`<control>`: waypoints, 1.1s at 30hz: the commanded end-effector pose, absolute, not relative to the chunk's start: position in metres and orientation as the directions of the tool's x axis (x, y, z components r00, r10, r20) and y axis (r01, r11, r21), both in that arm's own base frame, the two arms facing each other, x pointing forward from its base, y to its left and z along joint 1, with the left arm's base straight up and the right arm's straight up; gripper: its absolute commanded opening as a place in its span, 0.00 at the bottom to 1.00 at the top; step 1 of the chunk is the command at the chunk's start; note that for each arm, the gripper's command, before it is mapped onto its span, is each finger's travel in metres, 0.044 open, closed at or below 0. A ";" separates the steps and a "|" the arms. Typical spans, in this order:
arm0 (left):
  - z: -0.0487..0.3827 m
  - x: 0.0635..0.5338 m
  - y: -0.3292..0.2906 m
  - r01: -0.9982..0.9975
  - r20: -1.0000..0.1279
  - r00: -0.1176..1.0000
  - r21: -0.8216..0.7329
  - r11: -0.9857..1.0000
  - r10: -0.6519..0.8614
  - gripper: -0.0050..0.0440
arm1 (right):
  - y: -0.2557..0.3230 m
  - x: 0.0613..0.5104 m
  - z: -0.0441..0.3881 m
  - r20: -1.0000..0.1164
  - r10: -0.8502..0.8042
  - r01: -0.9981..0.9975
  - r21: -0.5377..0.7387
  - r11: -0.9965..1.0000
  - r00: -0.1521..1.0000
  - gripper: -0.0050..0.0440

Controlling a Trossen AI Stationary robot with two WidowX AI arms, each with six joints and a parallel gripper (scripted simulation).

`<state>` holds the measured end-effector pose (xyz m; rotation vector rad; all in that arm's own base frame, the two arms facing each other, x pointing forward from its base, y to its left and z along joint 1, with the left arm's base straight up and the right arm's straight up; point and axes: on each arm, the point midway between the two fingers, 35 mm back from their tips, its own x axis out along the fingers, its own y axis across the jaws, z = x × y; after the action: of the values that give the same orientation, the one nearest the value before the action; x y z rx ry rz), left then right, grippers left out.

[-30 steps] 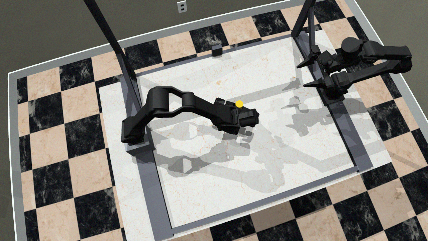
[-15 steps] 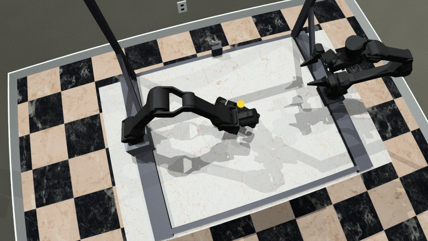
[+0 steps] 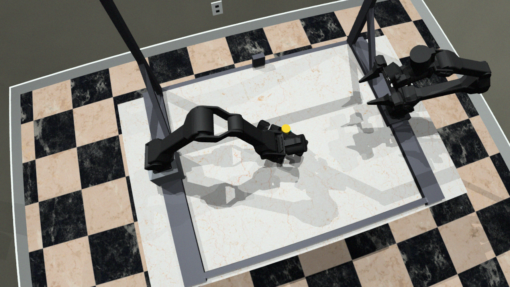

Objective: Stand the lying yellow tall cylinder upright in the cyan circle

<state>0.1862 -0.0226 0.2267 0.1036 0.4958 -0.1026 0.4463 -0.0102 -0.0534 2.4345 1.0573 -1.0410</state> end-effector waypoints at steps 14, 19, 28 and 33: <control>0.214 0.182 -0.022 0.116 -0.467 0.882 0.080 0.990 -0.065 0.92 | -0.011 0.460 -0.045 -0.699 0.510 0.726 0.018 -0.687 0.501 0.35; 0.212 0.182 -0.022 0.117 -0.463 0.884 0.080 0.990 -0.066 0.92 | -0.011 0.460 -0.045 -0.699 0.510 0.726 0.018 -0.687 0.500 0.35; 0.206 0.181 -0.023 0.120 -0.450 0.890 0.082 0.989 -0.071 0.92 | -0.007 0.458 -0.042 -0.698 0.510 0.726 0.020 -0.687 0.502 0.35; 0.205 0.181 -0.023 0.119 -0.447 0.892 0.083 0.989 -0.070 0.92 | -0.009 0.461 -0.038 -0.694 0.509 0.726 0.029 -0.687 0.509 0.35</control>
<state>0.1797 -0.0223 0.2034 0.1071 0.4730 -0.1000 0.4511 -0.0060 -0.0537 2.4348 1.0522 -1.0274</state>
